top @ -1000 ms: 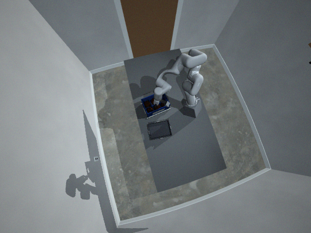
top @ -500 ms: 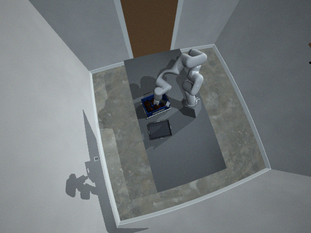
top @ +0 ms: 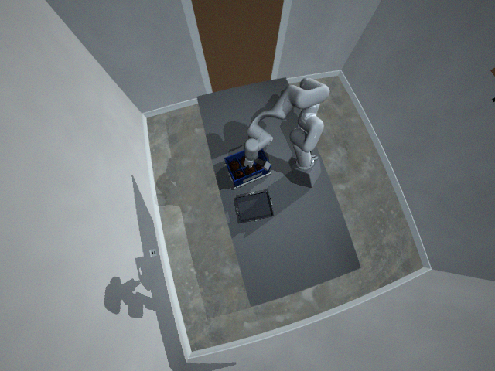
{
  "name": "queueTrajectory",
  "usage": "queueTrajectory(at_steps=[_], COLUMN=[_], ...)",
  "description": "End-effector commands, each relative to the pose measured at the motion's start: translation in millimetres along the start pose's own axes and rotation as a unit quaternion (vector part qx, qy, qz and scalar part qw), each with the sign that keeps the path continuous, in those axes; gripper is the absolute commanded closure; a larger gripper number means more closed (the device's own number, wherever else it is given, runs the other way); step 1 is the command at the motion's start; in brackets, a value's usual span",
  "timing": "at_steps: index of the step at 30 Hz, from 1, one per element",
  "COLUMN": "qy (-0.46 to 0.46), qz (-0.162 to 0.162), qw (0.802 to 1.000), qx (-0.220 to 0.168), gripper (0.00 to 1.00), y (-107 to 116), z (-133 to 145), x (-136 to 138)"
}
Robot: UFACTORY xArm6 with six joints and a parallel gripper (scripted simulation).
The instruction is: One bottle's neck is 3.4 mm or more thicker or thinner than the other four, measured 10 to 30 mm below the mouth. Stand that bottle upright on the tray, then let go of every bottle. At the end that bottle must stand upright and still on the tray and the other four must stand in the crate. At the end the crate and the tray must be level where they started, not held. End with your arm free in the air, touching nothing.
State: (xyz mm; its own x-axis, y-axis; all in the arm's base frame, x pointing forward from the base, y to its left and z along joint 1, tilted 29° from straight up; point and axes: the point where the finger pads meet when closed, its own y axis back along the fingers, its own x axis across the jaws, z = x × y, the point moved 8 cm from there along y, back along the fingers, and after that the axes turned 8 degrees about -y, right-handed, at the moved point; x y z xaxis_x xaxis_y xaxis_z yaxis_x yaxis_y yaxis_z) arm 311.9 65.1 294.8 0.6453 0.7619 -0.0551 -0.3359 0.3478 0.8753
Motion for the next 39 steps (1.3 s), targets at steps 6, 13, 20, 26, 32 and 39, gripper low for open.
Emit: queueTrajectory(at_steps=[6,13,20,26,32,39], qy=[0.000,0.000,0.000,0.000,0.000,0.000], qz=[0.002,0.002,0.002,0.002,0.002,0.002], qw=[1.000,1.000,1.000,1.000,1.000,1.000], qx=[0.001,-0.001,-0.001,-0.001,-0.001,-0.001], gripper=[1.00,1.00,0.35,0.35,0.35,0.35], y=[4.0,0.3,-0.2,-0.2,-0.2,-0.2], z=[55.9,114.9,119.2,119.2,119.2,119.2], x=[14.4,21.6,21.8,21.8,21.8,21.8])
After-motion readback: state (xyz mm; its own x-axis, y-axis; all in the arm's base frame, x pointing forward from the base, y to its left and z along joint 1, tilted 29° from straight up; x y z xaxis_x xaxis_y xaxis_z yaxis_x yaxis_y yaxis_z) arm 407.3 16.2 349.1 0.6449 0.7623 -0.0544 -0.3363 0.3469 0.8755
